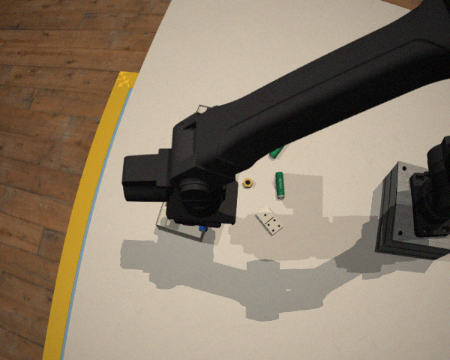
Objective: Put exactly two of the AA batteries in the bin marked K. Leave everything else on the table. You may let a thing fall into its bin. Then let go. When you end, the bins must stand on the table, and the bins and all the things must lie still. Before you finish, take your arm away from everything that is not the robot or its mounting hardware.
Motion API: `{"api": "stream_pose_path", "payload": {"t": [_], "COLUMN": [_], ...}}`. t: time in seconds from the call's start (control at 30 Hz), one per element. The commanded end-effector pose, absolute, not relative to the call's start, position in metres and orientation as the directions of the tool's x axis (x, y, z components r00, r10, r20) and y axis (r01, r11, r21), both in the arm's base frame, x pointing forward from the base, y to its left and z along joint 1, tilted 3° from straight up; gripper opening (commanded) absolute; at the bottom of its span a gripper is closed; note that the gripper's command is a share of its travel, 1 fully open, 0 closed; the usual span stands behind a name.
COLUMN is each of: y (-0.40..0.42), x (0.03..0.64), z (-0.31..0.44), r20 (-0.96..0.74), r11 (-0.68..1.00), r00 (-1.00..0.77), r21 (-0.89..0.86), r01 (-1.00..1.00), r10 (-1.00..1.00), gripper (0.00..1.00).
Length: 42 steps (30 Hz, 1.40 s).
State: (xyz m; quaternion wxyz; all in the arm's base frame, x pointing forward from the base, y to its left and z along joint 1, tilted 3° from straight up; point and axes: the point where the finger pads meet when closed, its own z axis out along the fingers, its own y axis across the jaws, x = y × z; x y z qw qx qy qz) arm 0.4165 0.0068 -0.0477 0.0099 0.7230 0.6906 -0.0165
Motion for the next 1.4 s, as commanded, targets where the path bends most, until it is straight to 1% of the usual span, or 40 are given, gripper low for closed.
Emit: {"api": "stream_pose_path", "payload": {"t": [0.0, 0.1, 0.23, 0.27, 0.3, 0.37, 0.47, 0.5, 0.63, 0.73, 1.07, 1.37], "y": [-0.004, -0.014, -0.020, -0.018, -0.009, -0.007, -0.006, -0.011, -0.010, -0.009, -0.006, -0.009], "x": [0.443, 0.459, 0.468, 0.462, 0.443, 0.447, 0.446, 0.466, 0.466, 0.445, 0.448, 0.446], "z": [-0.042, -0.042, -0.043, -0.046, -0.054, -0.040, -0.041, -0.039, -0.043, -0.054, -0.049, -0.073], "r20": [-0.043, -0.046, -0.044, -0.047, -0.055, -0.045, -0.045, -0.040, -0.043, -0.053, -0.049, -0.048], "r11": [-0.201, -0.276, -0.276, -0.273, -0.254, -0.253, -0.253, -0.263, -0.262, -0.260, -0.252, -0.252], "r00": [0.201, 0.276, 0.276, 0.273, 0.252, 0.253, 0.253, 0.263, 0.262, 0.258, 0.250, 0.251], "r21": [0.003, 0.006, 0.006, -0.005, -0.037, -0.006, -0.007, 0.013, 0.005, -0.035, -0.021, -0.018], "r01": [0.980, 0.961, 0.961, 0.962, 0.966, 0.967, 0.967, 0.965, 0.965, 0.965, 0.968, 0.967], "r10": [0.979, 0.960, 0.960, 0.961, 0.966, 0.966, 0.966, 0.964, 0.964, 0.965, 0.967, 0.967], "gripper": [0.08, 0.08, 0.08, 0.08, 0.08, 0.08, 0.08, 0.08, 0.08, 0.08, 0.08, 0.08]}}
